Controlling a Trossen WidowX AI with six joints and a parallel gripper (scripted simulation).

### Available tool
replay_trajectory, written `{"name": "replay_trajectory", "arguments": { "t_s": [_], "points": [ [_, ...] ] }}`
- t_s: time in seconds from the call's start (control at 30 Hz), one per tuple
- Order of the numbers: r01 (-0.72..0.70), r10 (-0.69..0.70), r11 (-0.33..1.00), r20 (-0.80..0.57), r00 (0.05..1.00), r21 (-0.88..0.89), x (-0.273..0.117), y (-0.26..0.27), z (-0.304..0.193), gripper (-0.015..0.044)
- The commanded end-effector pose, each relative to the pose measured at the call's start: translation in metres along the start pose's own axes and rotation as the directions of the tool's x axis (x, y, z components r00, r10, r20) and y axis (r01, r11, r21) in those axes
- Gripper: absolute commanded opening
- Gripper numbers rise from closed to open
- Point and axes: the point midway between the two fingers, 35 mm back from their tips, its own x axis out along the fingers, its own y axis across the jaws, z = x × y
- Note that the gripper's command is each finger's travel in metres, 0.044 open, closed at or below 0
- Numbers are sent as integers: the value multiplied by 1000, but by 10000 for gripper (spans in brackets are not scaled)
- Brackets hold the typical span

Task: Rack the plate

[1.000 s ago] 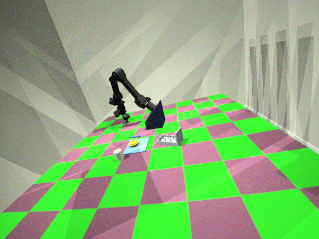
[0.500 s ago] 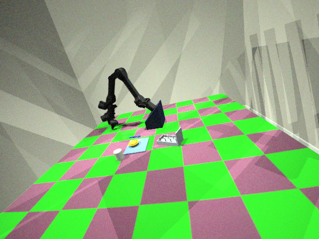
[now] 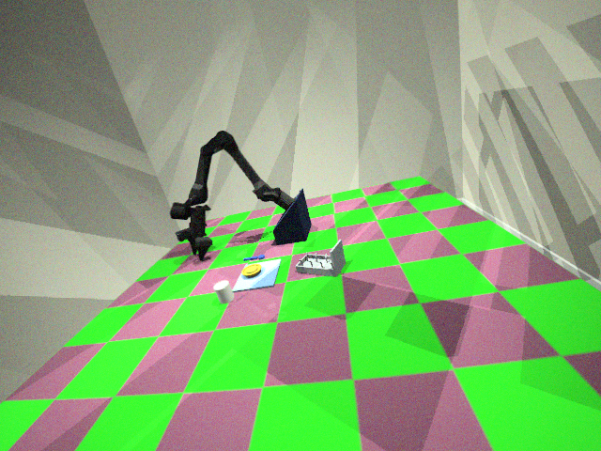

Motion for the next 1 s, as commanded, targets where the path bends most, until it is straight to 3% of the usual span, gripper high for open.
{"name": "replay_trajectory", "arguments": {
  "t_s": [0.0,0.1,0.23,0.6,0.97],
  "points": [
    [-90,89,996,-33,995,-10,6,42,14,400],
    [-150,148,988,-64,987,-26,7,74,23,400],
    [-222,222,973,-6,975,-56,1,109,42,400],
    [-358,330,918,-173,928,-171,-9,205,33,400],
    [-408,279,843,-365,888,-351,-45,295,4,400]
  ]
}}
